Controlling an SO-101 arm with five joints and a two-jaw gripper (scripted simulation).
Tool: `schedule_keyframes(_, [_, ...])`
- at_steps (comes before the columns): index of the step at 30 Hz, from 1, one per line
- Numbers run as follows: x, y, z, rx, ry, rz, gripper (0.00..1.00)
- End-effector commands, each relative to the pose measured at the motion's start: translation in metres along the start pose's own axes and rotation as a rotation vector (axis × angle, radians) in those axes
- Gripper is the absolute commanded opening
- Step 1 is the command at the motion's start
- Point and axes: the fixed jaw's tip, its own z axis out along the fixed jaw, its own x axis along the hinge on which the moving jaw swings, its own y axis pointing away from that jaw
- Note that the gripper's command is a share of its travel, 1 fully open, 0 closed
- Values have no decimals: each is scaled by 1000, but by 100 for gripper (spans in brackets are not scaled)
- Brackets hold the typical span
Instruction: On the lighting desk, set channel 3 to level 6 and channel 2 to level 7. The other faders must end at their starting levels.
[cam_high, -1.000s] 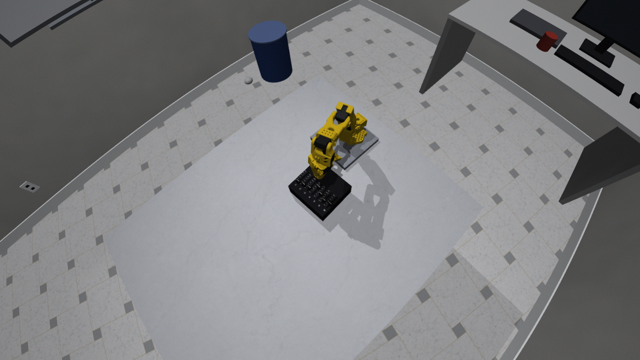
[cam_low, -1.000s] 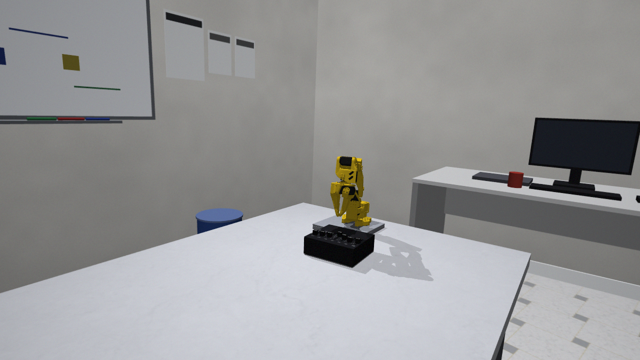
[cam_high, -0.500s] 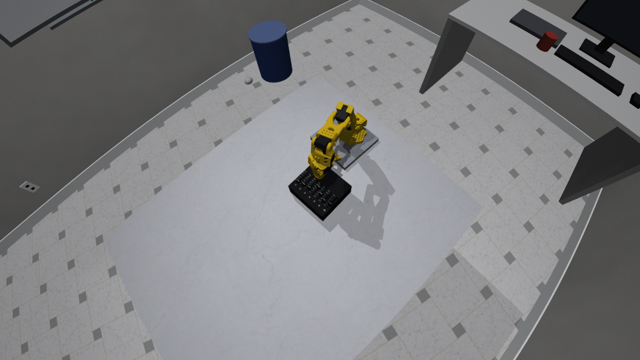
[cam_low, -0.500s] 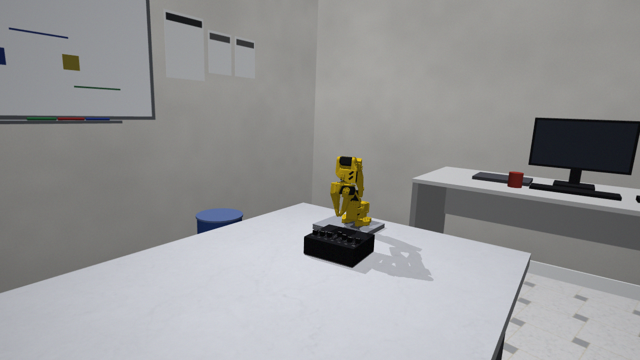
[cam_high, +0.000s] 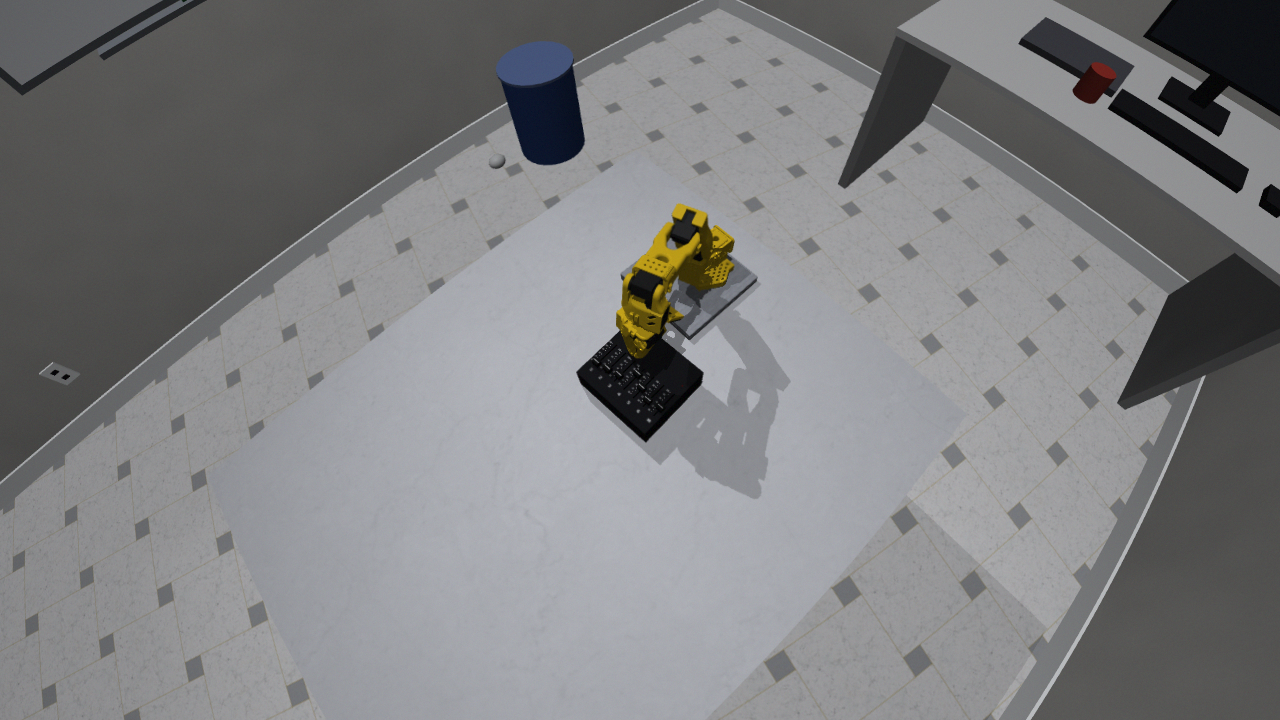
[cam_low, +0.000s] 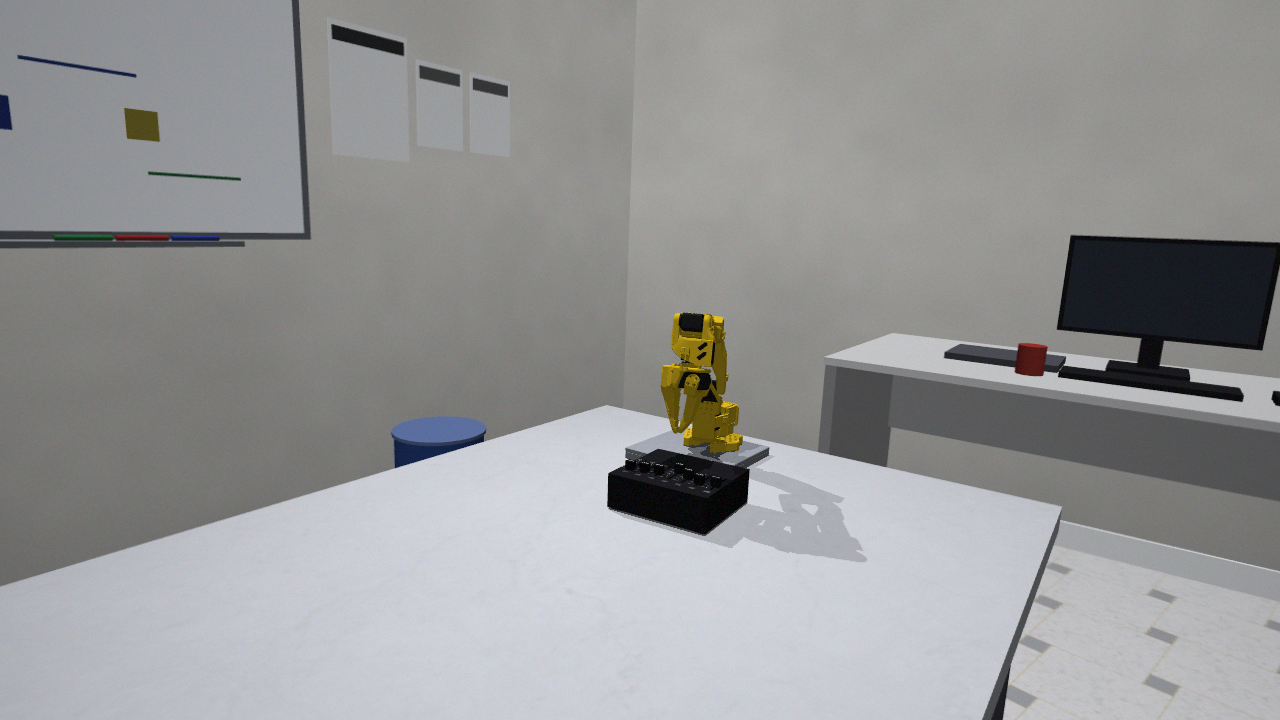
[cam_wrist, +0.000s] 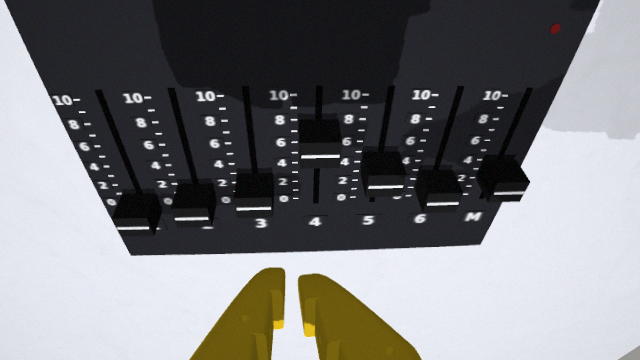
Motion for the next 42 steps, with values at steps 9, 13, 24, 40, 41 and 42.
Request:
schedule_keyframes(9, [-1, 3, 1, -4, -10, 51, 0])
schedule_keyframes(13, [-2, 3, 1, -5, -12, 92, 0])
schedule_keyframes(24, [-8, 5, -1, -11, -19, 329, 0])
schedule_keyframes(40, [-20, 7, -4, -29, -30, 840, 0])
schedule_keyframes(41, [-21, 7, -4, -31, -31, 879, 0])
schedule_keyframes(42, [-22, 7, -5, -32, -31, 918, 0])
